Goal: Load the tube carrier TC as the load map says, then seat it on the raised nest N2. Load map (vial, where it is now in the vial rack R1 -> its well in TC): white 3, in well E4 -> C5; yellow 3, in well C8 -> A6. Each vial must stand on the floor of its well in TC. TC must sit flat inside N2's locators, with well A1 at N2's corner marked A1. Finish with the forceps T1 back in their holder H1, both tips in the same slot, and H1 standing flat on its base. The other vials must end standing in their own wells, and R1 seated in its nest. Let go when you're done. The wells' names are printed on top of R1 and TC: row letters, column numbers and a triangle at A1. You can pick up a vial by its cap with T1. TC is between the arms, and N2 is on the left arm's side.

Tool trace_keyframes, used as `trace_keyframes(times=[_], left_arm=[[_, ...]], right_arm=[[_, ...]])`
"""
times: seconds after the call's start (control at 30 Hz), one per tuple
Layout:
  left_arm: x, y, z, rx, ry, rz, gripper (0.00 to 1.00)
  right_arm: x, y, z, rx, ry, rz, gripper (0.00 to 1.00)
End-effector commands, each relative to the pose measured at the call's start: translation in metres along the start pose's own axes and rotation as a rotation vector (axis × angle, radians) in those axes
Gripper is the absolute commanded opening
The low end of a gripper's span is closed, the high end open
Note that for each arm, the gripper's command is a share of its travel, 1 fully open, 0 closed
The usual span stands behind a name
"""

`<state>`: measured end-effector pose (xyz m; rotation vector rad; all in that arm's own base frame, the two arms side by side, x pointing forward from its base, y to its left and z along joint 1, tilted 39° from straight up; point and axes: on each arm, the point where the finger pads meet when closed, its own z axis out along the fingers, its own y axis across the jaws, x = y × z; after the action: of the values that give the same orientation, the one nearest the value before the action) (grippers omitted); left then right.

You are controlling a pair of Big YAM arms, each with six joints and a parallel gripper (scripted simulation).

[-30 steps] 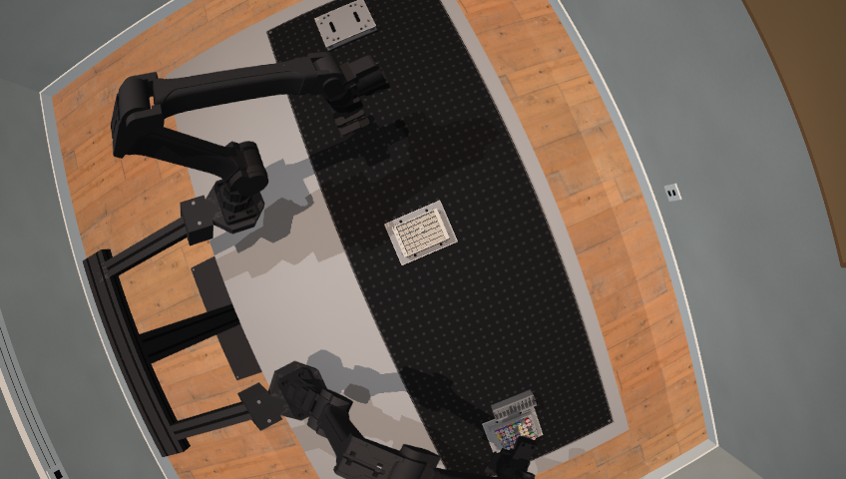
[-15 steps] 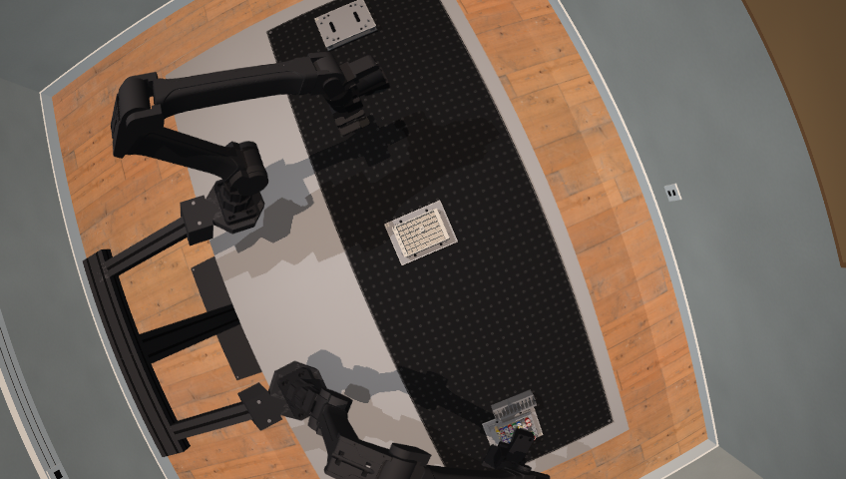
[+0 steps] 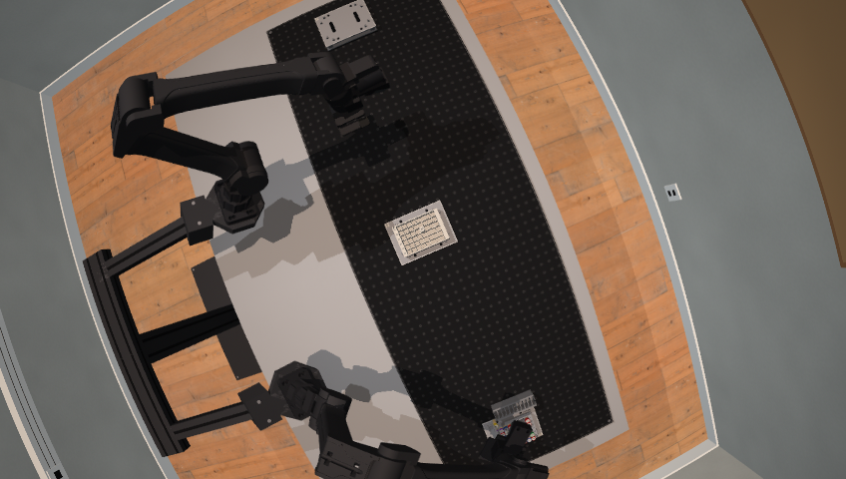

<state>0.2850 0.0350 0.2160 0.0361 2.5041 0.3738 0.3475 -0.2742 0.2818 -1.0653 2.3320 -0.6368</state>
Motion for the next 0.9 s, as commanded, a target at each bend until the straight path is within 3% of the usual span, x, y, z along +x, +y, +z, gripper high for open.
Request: trace_keyframes(times=[0.0, 0.87], left_arm=[[-0.012, 0.002, -0.008, 0.002, -0.028, 0.007, 1.00], [-0.012, 0.002, -0.008, 0.002, -0.028, 0.007, 1.00]], right_arm=[[-0.003, -0.005, -0.006, 0.031, 0.003, 0.009, 0.09], [-0.036, 0.022, -0.004, 0.031, -0.004, 0.004, 0.09]])
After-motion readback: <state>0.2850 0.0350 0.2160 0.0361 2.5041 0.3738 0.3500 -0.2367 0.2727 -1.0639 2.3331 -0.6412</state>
